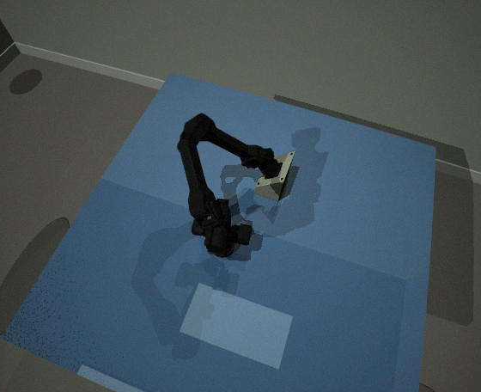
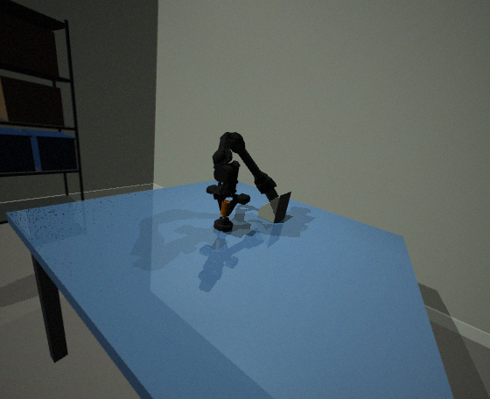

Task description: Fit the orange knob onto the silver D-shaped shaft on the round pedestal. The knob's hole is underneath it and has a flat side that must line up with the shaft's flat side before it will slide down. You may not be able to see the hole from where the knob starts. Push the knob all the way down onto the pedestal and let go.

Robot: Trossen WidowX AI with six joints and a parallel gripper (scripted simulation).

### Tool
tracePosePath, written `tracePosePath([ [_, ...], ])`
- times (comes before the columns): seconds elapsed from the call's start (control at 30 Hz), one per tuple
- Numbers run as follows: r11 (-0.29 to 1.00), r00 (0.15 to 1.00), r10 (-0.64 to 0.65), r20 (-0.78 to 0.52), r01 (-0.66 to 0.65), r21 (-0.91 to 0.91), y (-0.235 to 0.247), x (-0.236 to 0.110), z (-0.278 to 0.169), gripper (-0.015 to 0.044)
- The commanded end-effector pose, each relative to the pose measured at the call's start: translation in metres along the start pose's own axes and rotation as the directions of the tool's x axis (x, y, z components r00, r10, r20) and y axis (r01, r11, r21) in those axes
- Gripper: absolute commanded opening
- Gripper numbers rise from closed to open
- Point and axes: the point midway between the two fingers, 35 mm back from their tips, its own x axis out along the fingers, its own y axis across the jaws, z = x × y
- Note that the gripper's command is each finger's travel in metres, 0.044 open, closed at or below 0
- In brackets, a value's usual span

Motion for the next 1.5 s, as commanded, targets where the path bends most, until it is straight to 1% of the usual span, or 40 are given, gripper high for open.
tracePosePath([
  [0.0,1.0,1.0,-0.003,0.001,0.003,-0.005,0.0,0.0012,-0.0003,0.0],
  [0.63,1.0,1.0,-0.003,0.001,0.003,-0.004,-0.0008,-0.0025,0.0008,0.0],
  [0.73,0.999,1.0,-0.003,0.001,0.003,-0.052,-0.0008,-0.0025,0.001,0.0],
  [0.9,0.979,1.0,-0.003,0.001,0.003,-0.205,-0.0009,-0.0008,0.0013,0.0],
  [1.47,0.977,1.0,-0.003,0.001,0.003,-0.212,-0.0005,0.0015,-0.0001,0.0],
])
